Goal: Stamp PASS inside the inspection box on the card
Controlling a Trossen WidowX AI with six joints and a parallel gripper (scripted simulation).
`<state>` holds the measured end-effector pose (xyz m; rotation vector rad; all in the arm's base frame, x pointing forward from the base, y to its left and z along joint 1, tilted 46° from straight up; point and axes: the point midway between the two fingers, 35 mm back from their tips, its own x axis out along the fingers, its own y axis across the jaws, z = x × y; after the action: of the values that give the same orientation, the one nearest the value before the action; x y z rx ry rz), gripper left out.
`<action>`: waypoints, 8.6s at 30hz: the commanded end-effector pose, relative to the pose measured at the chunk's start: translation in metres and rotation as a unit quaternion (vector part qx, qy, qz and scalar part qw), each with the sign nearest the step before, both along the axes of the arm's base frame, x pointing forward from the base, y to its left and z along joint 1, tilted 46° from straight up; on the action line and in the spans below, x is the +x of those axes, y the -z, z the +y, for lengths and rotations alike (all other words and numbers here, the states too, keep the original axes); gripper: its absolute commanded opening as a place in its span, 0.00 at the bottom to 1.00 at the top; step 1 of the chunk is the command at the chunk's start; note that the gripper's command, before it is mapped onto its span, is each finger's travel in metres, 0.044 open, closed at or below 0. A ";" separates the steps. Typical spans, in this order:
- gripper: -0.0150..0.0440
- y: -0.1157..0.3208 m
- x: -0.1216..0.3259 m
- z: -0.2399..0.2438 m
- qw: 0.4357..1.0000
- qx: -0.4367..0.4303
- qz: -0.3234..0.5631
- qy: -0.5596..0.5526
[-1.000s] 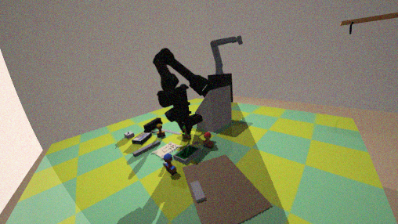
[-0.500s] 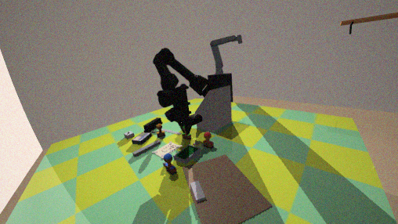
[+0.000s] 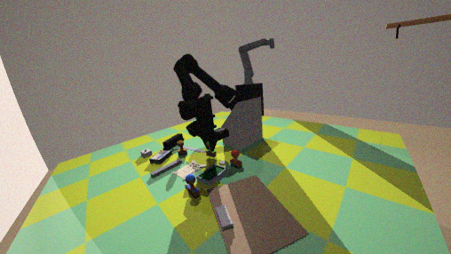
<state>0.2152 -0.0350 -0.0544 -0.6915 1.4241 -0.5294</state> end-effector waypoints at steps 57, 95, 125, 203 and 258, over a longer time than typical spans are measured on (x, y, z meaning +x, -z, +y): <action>0.25 -0.018 0.000 0.022 1.000 0.007 -0.001 0.000; 0.25 -0.031 -0.003 0.035 1.000 0.008 0.000 0.000; 0.25 -0.042 -0.005 0.044 1.000 0.008 0.000 0.000; 0.25 0.050 0.074 0.115 1.000 0.012 -0.004 0.000; 0.25 0.069 0.076 0.093 1.000 0.011 -0.006 0.002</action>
<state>0.2903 0.0590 -0.1236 -0.6609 1.4226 -0.5197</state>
